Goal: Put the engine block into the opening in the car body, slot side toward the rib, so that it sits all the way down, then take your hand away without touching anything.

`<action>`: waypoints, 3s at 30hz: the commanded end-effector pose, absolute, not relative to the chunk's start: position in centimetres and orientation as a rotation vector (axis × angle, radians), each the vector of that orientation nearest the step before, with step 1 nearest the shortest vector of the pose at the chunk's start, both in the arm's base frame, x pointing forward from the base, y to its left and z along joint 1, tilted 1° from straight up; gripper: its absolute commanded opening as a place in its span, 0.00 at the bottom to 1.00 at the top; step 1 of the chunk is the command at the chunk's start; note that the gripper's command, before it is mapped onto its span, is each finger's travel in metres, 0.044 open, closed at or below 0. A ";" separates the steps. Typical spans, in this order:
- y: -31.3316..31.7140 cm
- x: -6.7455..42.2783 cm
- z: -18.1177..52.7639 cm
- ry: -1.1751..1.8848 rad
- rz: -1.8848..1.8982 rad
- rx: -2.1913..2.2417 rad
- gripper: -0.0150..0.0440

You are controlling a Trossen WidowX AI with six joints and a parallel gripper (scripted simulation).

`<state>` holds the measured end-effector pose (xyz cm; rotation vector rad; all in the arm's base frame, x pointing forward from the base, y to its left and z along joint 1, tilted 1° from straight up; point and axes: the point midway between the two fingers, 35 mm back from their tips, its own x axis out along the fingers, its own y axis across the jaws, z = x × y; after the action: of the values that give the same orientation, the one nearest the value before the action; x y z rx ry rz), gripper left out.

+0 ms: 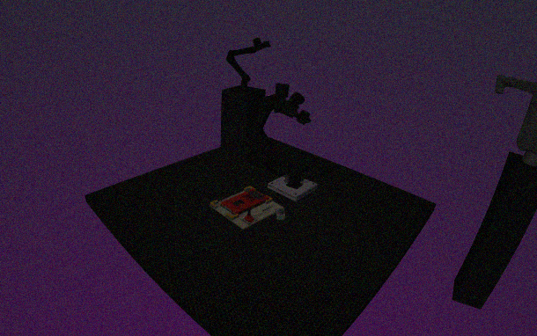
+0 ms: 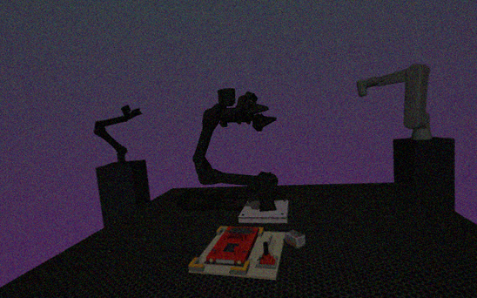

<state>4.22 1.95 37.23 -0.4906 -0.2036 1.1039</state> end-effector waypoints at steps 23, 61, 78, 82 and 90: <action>12.0 11.4 32.0 0.371 0.880 -0.729 1.00; 7.2 25.4 11.5 1.469 0.453 -0.498 1.00; 6.3 25.7 5.8 1.501 0.451 -0.484 1.00; 6.3 25.7 5.6 1.501 0.451 -0.484 1.00; 6.4 25.8 4.3 1.501 0.451 -0.484 1.00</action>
<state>26.00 6.35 4.98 -0.4852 1.4874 0.4450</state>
